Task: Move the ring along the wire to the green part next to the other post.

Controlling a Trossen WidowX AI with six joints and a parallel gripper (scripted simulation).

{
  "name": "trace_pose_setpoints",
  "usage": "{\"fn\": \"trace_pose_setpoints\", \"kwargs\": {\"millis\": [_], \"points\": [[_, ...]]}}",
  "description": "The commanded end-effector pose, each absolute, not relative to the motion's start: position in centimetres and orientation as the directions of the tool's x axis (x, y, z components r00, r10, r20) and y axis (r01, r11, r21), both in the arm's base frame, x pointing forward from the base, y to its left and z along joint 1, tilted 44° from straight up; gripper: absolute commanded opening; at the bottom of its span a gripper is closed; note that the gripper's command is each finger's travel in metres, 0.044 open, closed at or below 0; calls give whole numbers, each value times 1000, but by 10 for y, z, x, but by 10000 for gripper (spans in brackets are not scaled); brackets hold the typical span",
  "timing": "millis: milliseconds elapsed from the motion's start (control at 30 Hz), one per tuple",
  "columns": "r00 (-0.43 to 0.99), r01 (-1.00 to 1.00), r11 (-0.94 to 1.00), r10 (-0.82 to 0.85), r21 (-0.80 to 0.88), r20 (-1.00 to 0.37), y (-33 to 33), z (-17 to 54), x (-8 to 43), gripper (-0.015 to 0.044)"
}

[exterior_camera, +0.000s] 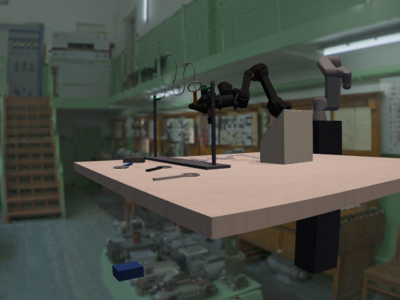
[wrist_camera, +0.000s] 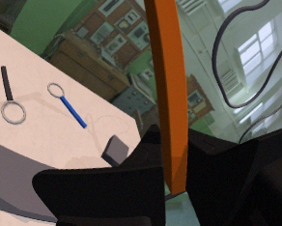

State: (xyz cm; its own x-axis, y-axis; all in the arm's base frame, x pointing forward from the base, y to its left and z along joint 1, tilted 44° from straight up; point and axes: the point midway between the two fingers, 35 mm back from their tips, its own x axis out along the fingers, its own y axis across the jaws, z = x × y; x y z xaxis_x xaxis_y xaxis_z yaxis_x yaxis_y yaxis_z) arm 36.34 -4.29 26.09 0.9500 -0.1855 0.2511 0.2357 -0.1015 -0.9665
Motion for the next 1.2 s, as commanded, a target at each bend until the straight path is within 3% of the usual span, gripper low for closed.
{"fn": "trace_pose_setpoints", "kwargs": {"millis": [0, 1167], "points": [[957, 208, -37, -198, -977, 211, -44, 246, 365, -150], [978, 82, 487, -206, -869, -23, -20, 161, 367, -150]]}}
